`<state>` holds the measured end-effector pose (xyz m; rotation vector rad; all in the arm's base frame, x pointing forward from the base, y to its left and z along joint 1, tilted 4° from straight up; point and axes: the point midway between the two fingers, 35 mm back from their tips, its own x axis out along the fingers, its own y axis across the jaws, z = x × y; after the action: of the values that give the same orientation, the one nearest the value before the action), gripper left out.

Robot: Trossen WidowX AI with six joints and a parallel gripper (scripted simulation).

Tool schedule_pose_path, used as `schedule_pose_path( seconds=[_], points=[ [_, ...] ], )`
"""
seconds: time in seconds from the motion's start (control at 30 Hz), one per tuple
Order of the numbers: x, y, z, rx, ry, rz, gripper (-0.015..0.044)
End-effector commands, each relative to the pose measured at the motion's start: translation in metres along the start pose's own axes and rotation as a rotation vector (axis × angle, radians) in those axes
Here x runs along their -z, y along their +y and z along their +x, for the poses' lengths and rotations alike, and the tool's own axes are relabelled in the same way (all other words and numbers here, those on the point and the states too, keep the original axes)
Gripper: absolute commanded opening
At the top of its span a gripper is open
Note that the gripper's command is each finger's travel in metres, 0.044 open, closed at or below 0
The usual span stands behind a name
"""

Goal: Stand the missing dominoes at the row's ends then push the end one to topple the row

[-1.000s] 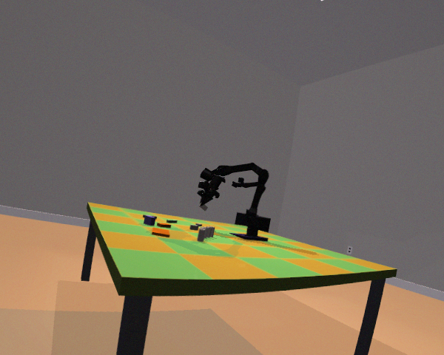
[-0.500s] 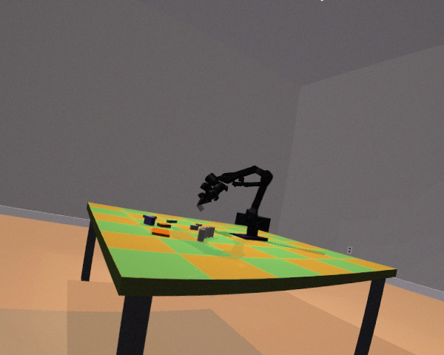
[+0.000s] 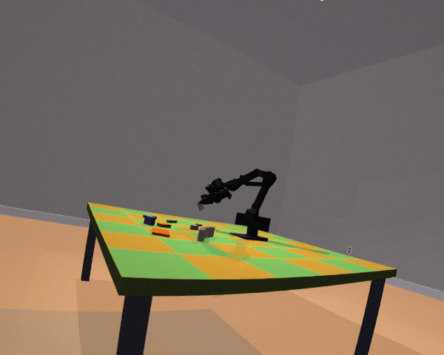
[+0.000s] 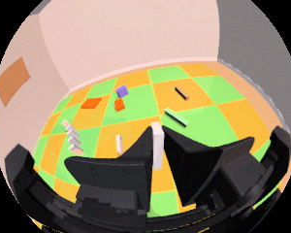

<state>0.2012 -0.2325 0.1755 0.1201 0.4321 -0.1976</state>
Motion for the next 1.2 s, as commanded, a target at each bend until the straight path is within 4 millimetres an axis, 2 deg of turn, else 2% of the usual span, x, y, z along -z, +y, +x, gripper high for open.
schedule_pose_path(
  seconds=[0.0, 0.4, 0.73, 1.17],
  points=[
    [0.005, 0.003, -0.006, -0.016, -0.074, -0.009, 0.0028],
    [0.016, 0.017, -0.025, -0.056, -0.247, -0.067, 0.0028],
    [0.028, 0.036, -0.043, -0.092, -0.372, -0.187, 0.0028],
    [0.029, 0.037, -0.045, -0.095, -0.38, -0.196, 0.0028]
  ],
)
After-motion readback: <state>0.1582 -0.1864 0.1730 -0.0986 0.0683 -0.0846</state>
